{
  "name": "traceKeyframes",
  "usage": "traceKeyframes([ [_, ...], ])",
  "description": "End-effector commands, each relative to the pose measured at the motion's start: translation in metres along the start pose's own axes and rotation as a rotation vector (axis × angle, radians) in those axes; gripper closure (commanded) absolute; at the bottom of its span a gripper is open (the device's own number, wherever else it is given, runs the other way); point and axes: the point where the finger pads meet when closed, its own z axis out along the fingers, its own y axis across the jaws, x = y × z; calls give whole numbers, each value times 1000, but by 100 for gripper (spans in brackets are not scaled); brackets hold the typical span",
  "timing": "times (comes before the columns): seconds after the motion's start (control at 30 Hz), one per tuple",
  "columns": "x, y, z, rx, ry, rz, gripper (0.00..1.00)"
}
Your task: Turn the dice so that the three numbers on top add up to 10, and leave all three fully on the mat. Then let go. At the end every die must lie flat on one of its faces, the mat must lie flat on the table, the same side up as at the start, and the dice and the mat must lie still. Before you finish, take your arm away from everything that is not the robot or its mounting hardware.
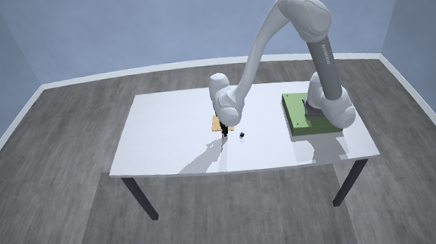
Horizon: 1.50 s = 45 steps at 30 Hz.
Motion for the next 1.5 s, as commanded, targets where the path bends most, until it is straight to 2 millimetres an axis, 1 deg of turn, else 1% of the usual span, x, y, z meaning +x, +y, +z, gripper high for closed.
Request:
traceKeyframes([
  [0.0,0,0,0,0,0,0,91],
  [0.37,0,0,-1,0,0,0,91],
  [0.43,0,0,-6,0,0,0,91],
  [0.57,0,0,-26,0,0,0,91],
  [0.77,0,0,-70,0,0,0,91],
  [0.87,0,0,-89,0,0,0,91],
  [0.93,0,0,-89,0,0,0,91],
  [1.0,0,0,-96,0,0,0,91],
  [1.07,0,0,-99,0,0,0,91],
  [1.33,0,0,-100,0,0,0,91],
  [1.37,1,-1,-100,0,0,3,91],
  [1.4,5,-10,-101,0,0,19,91],
  [1.43,14,-27,-101,0,0,54,91],
  [1.47,14,-27,-101,0,0,54,91],
])
